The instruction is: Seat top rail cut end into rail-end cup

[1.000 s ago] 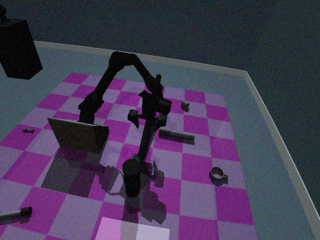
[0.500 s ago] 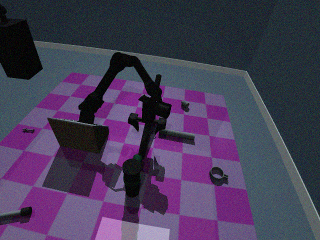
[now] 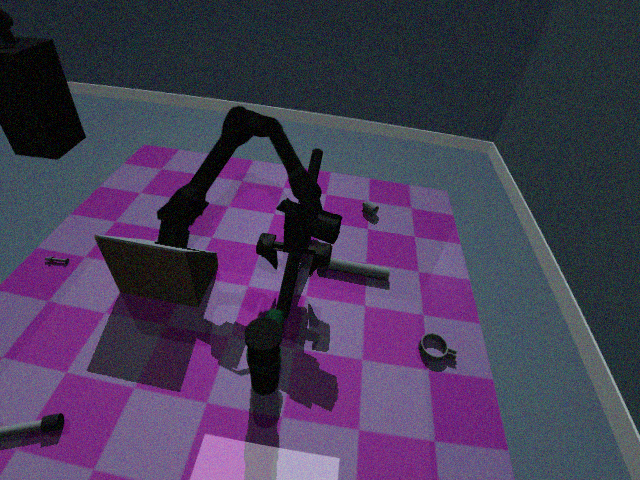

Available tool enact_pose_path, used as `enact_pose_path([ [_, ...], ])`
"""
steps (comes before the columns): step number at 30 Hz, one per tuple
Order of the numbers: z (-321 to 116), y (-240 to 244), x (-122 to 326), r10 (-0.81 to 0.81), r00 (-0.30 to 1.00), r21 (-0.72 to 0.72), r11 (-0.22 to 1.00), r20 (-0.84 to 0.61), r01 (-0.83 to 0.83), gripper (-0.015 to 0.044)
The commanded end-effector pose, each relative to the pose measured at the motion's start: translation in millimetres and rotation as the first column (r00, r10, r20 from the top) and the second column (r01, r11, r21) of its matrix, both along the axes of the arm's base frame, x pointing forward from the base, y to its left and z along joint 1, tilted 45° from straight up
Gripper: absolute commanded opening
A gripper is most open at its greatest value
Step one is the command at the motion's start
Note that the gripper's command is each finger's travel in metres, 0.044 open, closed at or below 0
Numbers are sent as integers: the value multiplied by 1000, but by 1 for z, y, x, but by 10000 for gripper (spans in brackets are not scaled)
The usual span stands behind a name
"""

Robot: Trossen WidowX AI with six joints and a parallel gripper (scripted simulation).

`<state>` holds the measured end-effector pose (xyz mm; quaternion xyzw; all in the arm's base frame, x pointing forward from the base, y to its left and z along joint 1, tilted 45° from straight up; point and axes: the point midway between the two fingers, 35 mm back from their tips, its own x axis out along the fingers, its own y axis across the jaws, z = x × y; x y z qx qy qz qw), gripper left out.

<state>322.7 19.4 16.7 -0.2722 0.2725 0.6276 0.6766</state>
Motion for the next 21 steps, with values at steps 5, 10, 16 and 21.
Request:
enact_pose_path([
  [5,-9,10,-1,-3,1000,7,1000,-5,3,440],
  [10,-13,15,-1,-2,1000,8,1000,-5,3,440],
  [16,-13,15,-1,-2,1000,8,1000,-5,3,309],
  [21,-13,15,-1,-2,1000,8,1000,-5,3,177],
])
